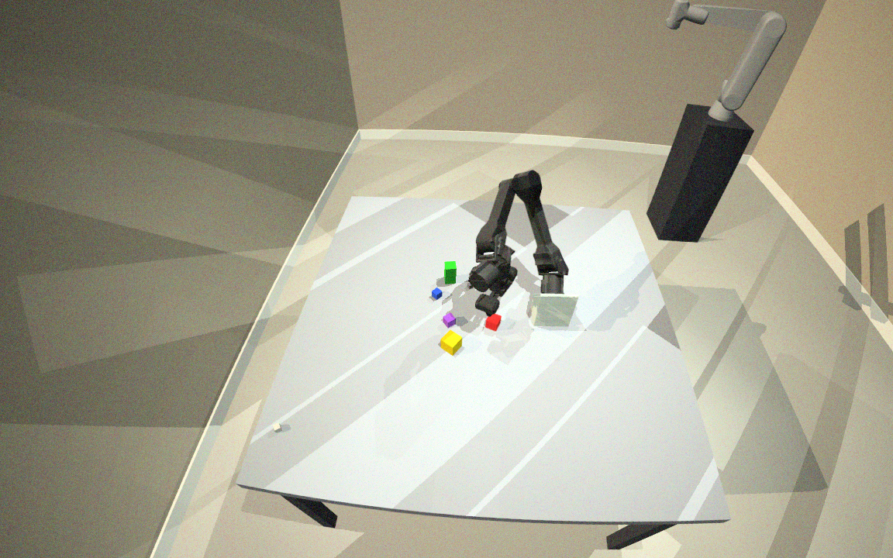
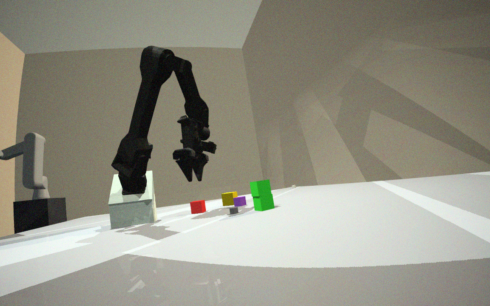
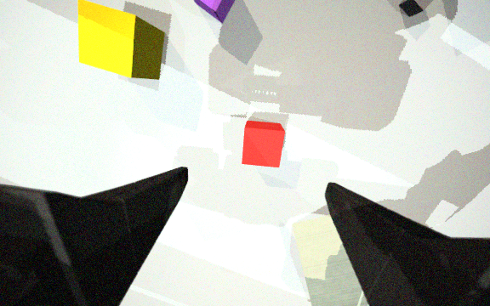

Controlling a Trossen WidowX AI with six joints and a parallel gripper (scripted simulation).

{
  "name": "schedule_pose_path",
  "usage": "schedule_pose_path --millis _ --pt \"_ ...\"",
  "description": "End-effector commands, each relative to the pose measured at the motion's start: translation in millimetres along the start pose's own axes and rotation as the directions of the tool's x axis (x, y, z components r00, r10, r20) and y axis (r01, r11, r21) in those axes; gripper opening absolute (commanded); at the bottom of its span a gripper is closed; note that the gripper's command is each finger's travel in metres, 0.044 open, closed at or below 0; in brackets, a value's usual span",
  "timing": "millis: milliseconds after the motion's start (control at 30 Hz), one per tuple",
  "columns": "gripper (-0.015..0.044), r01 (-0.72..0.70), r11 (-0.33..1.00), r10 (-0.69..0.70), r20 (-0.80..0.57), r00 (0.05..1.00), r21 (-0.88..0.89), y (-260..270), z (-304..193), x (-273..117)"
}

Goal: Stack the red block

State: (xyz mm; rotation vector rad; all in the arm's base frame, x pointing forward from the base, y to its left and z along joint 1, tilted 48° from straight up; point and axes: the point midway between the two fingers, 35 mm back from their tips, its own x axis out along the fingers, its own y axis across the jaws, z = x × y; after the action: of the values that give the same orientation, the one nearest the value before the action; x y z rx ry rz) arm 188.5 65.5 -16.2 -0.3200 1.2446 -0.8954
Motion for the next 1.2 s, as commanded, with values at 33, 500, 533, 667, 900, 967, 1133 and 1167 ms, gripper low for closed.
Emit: schedule_pose_path --millis 33,500,533,667,900,967,1133,1167 --pt "0.044 0.008 1.0 -0.008 0.0 1.0 -0.009 -1.2 0.5 23.0" --pt "0.044 0.011 1.0 -0.011 0.001 1.0 -0.009 -5.5 0.5 56.5" --pt "0.044 0.01 1.0 -0.01 0.001 1.0 -0.009 -5.4 0.6 58.1" --pt "0.044 0.01 1.0 -0.01 0.001 1.0 -0.009 -5.1 0.9 64.7" --pt "0.044 0.01 1.0 -0.01 0.001 1.0 -0.009 -5.2 1.1 76.1" --pt "0.044 0.01 1.0 -0.01 0.002 1.0 -0.009 -5.3 1.1 79.3" --pt "0.044 0.011 1.0 -0.011 0.002 1.0 -0.009 -5.9 1.0 87.2" --pt "0.044 0.011 1.0 -0.011 0.002 1.0 -0.009 -6.0 1.0 88.7"
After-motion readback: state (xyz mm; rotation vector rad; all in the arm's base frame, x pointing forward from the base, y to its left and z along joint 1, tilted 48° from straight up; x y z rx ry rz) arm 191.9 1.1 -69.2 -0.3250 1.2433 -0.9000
